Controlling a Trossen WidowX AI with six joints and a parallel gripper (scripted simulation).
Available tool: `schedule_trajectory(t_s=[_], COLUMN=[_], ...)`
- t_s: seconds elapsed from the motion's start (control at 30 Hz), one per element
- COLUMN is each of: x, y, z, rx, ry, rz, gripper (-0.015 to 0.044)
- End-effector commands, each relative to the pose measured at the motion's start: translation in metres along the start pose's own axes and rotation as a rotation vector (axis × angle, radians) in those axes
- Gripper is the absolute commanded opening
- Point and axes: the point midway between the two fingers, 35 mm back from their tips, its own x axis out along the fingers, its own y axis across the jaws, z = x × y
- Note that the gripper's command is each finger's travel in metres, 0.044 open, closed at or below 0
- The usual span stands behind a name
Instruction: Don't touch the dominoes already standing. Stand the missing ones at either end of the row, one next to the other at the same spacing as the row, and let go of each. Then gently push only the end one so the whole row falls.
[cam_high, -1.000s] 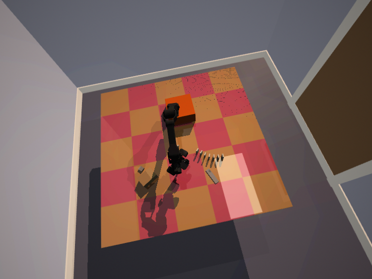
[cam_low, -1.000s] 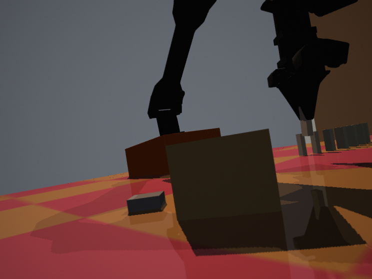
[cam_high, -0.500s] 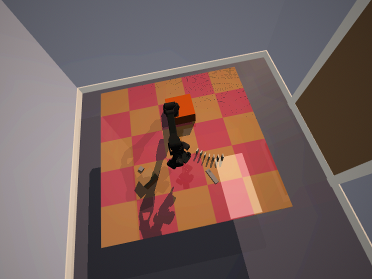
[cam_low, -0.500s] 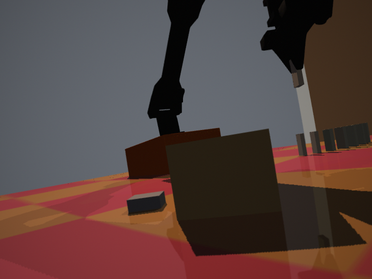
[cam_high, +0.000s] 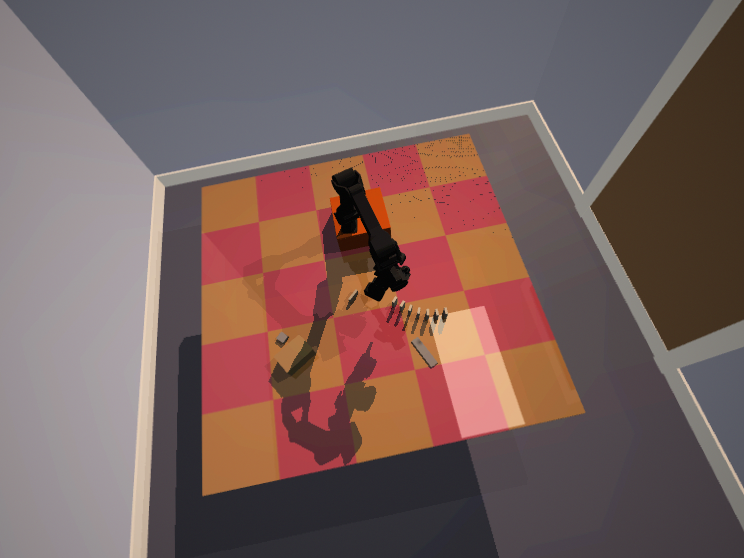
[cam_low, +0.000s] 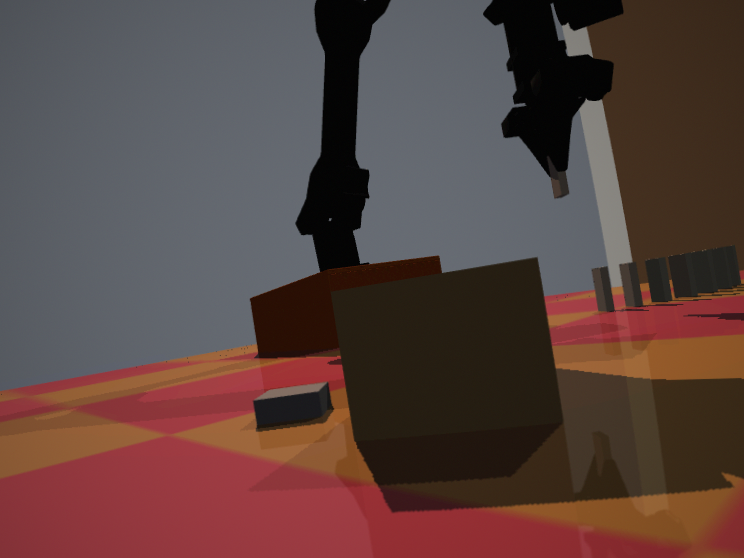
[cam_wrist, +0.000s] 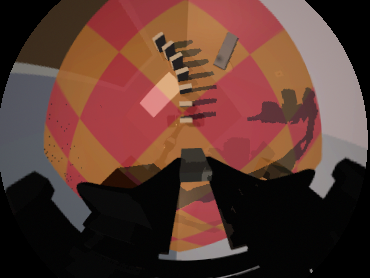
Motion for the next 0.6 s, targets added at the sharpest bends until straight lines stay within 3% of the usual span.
schedule_trajectory(t_s=[0.0,0.57], x=[0.007,0.124], y=[0.004,0.004], z=[-0.003,-0.003], rx=[0.017,0.017], ry=[-0.001,0.0], rz=[0.004,0.004], gripper=[0.0107,0.0107])
